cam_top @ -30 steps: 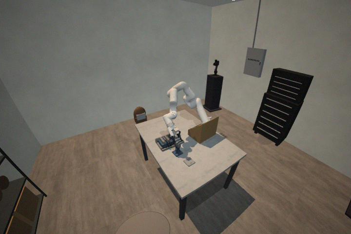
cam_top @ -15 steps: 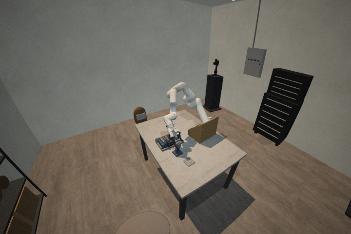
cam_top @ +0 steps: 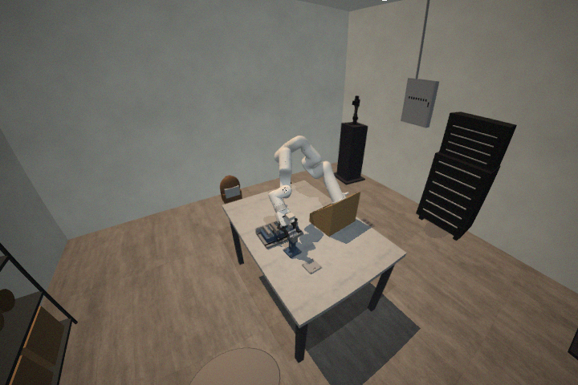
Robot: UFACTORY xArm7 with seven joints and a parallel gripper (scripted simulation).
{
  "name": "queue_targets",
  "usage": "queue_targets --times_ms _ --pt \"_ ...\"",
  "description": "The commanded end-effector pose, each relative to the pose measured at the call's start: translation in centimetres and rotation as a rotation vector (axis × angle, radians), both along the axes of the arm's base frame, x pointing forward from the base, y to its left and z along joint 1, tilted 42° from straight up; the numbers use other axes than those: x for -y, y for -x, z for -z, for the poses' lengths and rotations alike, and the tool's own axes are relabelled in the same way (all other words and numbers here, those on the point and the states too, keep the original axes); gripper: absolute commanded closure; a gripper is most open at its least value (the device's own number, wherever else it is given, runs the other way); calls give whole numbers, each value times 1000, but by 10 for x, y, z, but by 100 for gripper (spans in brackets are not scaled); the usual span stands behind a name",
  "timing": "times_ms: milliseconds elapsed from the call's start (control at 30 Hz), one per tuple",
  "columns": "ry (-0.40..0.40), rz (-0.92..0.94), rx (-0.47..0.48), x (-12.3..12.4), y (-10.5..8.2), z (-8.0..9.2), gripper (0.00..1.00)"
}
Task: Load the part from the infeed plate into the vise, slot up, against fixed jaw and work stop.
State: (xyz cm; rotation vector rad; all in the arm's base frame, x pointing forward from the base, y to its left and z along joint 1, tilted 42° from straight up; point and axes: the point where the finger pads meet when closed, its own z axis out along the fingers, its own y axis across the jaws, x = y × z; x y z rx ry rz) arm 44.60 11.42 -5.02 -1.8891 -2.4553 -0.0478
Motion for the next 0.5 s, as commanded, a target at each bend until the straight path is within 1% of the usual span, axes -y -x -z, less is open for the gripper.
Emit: queue_targets --times_ms 0,467 --pt "-2 -3 2 -2 -1 0 100" --pt "-2 -3 2 -1 -1 1 100"
